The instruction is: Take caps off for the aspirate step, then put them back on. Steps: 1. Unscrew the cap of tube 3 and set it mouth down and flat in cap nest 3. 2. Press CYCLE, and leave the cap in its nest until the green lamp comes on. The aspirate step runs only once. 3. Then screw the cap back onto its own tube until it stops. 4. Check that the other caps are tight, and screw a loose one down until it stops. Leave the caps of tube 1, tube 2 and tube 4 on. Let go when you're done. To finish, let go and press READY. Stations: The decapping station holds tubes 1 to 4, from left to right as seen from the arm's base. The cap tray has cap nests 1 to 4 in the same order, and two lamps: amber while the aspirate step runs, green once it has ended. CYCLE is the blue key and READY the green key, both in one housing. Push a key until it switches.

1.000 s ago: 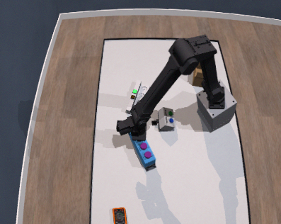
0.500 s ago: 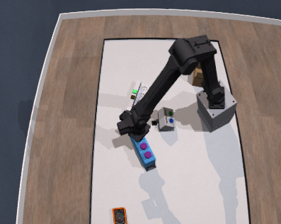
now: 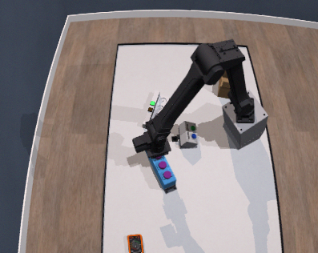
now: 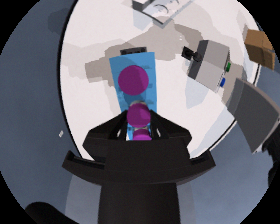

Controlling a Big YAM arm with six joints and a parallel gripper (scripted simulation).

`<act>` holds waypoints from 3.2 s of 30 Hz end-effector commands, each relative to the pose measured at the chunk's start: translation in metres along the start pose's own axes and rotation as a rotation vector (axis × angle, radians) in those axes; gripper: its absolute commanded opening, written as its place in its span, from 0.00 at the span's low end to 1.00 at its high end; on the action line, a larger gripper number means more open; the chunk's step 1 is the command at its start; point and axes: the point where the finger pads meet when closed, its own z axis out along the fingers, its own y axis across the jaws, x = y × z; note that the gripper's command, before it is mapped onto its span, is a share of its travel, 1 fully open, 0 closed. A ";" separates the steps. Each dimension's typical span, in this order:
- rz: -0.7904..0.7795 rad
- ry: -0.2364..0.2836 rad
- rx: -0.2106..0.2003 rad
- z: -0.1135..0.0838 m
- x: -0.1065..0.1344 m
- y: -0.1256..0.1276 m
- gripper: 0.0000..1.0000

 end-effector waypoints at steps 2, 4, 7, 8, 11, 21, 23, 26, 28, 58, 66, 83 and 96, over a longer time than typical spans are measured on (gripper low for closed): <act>0.133 0.008 -0.024 -0.002 0.006 0.012 0.00; 0.130 0.004 -0.021 -0.004 0.002 0.010 0.00; 0.130 0.004 -0.021 -0.004 0.002 0.010 0.00; 0.130 0.004 -0.021 -0.004 0.002 0.010 0.00; 0.130 0.004 -0.021 -0.004 0.002 0.010 0.49; -0.056 0.007 -0.028 -0.005 0.006 0.013 0.49; -0.056 0.007 -0.028 -0.005 0.006 0.013 0.49; -0.297 0.004 -0.028 -0.006 0.006 0.013 0.49; -0.379 0.003 -0.029 -0.006 0.006 0.013 0.49; -1.556 -0.016 -0.030 -0.006 0.006 0.013 0.49; -1.890 -0.021 -0.029 -0.006 0.007 0.014 0.49; -2.614 -0.036 -0.021 -0.006 0.007 0.017 0.49; -2.608 -0.027 -0.012 -0.005 0.002 0.011 0.00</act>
